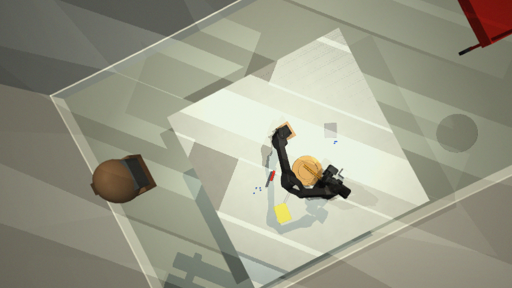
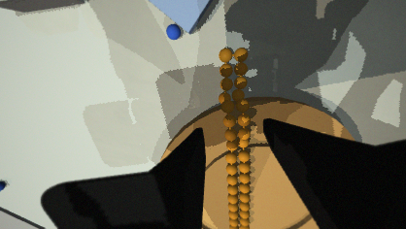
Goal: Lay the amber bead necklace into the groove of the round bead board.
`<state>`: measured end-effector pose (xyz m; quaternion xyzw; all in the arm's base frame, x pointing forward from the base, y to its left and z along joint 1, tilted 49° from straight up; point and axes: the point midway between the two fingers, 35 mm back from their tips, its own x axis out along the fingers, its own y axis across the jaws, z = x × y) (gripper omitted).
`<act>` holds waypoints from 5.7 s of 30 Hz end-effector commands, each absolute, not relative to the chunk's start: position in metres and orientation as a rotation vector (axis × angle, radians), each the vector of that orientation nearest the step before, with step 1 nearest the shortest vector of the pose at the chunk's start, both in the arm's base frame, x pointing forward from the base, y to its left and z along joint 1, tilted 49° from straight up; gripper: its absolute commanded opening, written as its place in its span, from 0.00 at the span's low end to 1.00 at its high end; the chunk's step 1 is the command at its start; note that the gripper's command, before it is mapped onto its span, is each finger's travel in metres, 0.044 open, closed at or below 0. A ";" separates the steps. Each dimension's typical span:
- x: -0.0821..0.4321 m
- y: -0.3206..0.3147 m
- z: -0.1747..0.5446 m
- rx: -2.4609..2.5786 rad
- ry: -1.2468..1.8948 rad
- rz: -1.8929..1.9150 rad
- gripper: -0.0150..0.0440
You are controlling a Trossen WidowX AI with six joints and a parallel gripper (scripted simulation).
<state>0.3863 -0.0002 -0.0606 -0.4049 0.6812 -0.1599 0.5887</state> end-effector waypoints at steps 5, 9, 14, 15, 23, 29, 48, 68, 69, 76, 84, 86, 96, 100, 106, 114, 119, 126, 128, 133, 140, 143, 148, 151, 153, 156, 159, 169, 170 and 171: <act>0.386 -0.011 -0.069 -0.955 1.588 -0.376 0.59; 0.385 -0.016 -0.073 -0.958 1.589 -0.378 0.59; 0.385 -0.015 -0.073 -0.949 1.591 -0.376 0.50; 0.385 -0.015 -0.073 -0.949 1.591 -0.376 0.46; 0.385 -0.015 -0.073 -0.949 1.591 -0.376 0.25; 0.385 -0.015 -0.073 -0.949 1.591 -0.376 0.25; 0.385 -0.015 -0.073 -0.949 1.591 -0.376 0.25; 0.384 0.004 -0.056 -0.957 1.590 -0.377 0.25; 0.384 0.003 -0.055 -0.957 1.590 -0.376 0.25; 0.371 -0.009 -0.041 -0.958 1.591 -0.376 0.25; 0.354 -0.024 -0.026 -0.959 1.592 -0.377 0.25; 0.350 -0.027 -0.023 -0.960 1.592 -0.377 0.25; 0.349 -0.035 -0.028 -0.960 1.592 -0.377 0.25; 0.349 -0.040 -0.032 -0.960 1.592 -0.378 0.25; 0.349 -0.045 -0.037 -0.961 1.592 -0.378 0.25; 0.349 -0.043 -0.035 -0.953 1.593 -0.377 0.61; 0.349 -0.042 -0.035 -0.953 1.593 -0.377 0.83; 0.349 -0.028 -0.022 -0.960 1.592 -0.377 1.00; 0.347 -0.034 -0.027 -0.963 1.602 -0.379 1.00; 0.347 -0.028 -0.022 -0.960 1.592 -0.377 1.00; 0.347 -0.028 -0.022 -0.960 1.592 -0.377 1.00; 0.347 -0.028 -0.022 -0.960 1.592 -0.377 1.00; 0.347 -0.028 -0.022 -0.960 1.592 -0.377 1.00; 0.347 -0.028 -0.022 -0.960 1.592 -0.377 1.00; 0.347 -0.028 -0.022 -0.960 1.592 -0.377 1.00; 0.354 -0.023 -0.025 -0.862 1.549 -0.472 0.87; 0.367 -0.012 -0.030 -0.658 1.447 -0.659 0.73; 0.393 0.011 -0.044 -0.212 1.179 -1.014 0.59; 0.393 0.011 -0.044 -0.212 1.179 -1.014 0.59; 0.393 0.011 -0.044 -0.212 1.179 -1.014 0.59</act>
